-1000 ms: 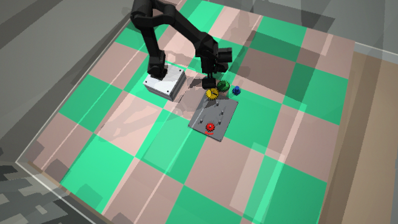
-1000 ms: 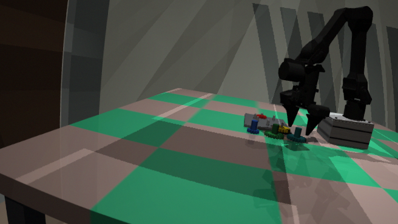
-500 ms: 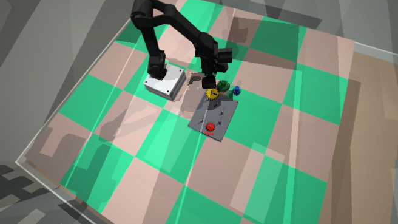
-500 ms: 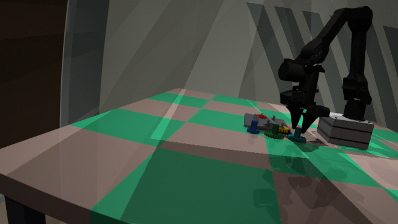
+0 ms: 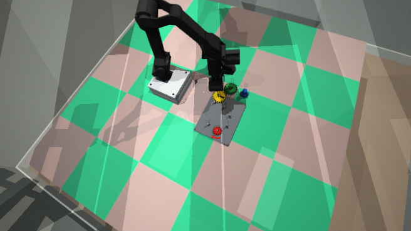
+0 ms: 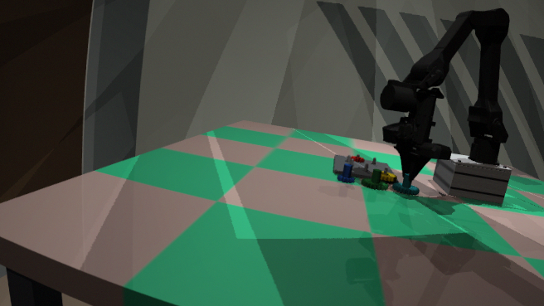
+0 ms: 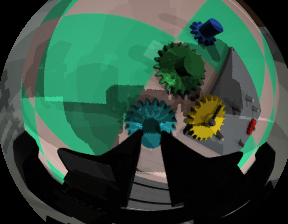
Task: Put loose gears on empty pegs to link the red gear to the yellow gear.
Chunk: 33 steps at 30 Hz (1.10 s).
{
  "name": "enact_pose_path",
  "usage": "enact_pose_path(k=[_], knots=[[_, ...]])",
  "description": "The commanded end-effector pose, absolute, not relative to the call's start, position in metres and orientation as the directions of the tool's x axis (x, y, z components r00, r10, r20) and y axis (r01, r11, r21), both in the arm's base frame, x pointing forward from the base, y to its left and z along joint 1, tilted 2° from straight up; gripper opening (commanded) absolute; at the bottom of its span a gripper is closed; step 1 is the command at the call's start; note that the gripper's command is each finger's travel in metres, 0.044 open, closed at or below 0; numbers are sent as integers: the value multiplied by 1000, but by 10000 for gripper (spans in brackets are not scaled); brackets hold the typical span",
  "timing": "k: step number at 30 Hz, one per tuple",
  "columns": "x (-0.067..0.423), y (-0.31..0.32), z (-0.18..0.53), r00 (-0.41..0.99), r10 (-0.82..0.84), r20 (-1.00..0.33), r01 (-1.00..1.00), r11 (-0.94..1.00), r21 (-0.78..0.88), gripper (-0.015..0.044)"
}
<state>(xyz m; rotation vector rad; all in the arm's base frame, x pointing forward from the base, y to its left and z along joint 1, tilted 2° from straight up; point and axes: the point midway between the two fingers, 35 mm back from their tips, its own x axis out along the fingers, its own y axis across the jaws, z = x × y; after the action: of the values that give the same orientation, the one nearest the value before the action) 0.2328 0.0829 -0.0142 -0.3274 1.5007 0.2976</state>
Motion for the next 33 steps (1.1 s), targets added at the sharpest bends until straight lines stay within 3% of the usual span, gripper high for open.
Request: enact_pose_path(k=[1,33], knots=[[235,83,-7,53,-12,-999,-393,919,-32,0],[229,83,91,53,-12,-999,-393,919,-32,0]])
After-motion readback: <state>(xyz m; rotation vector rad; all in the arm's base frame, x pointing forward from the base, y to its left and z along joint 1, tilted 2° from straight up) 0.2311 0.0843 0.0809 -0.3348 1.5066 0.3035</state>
